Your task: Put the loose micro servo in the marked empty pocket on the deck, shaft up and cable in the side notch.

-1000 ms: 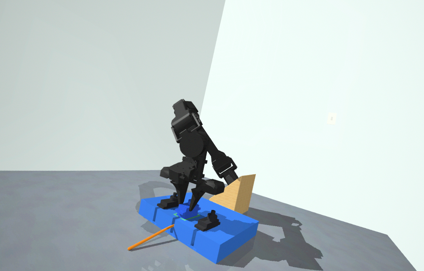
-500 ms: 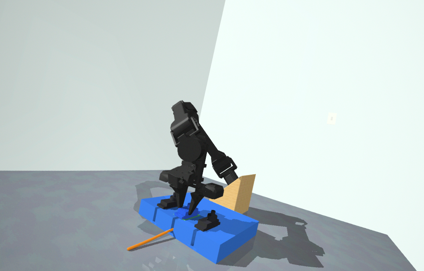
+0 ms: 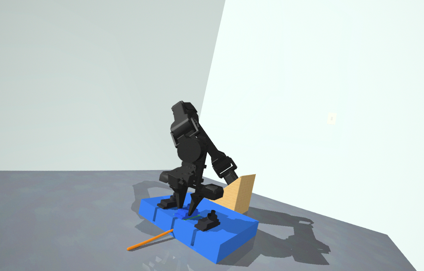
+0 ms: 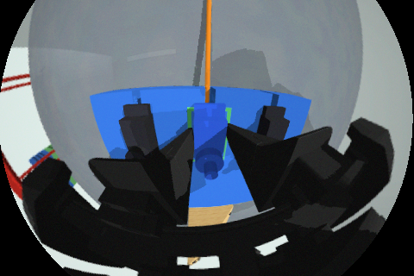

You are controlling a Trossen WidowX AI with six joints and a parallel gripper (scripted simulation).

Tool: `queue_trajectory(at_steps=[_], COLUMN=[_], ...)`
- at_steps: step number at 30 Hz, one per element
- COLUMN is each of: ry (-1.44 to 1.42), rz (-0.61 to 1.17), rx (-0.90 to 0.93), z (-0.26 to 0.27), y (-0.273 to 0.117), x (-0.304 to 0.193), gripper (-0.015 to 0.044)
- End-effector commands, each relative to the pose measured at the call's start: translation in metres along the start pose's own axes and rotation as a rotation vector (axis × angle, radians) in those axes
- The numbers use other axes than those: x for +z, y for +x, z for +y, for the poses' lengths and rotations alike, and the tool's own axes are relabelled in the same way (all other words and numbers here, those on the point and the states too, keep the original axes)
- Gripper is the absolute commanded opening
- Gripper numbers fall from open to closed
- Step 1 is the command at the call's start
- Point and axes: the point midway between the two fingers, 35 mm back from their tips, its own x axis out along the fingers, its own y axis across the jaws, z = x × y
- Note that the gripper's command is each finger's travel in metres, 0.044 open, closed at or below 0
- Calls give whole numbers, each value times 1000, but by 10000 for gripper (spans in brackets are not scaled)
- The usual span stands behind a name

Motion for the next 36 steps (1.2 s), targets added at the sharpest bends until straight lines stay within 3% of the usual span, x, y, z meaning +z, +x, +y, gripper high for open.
queue_trajectory(at_steps=[1, 6, 11, 15, 21, 29, 36], ry=[-6, -6, -6, -17, -13, -13, -20], rz=[-1, 0, 0, -4, 3, 3, -7], rx=[-6, -4, -4, 0, 2, -1, -1], z=[0, 0, 2, 9, 16, 16, 16], y=[0, -32, -35, -49, -95, -105, -149], x=[0, -2, -4, -24, -99, -108, -107], gripper=[187, 187, 187, 292, 440, 440, 440])
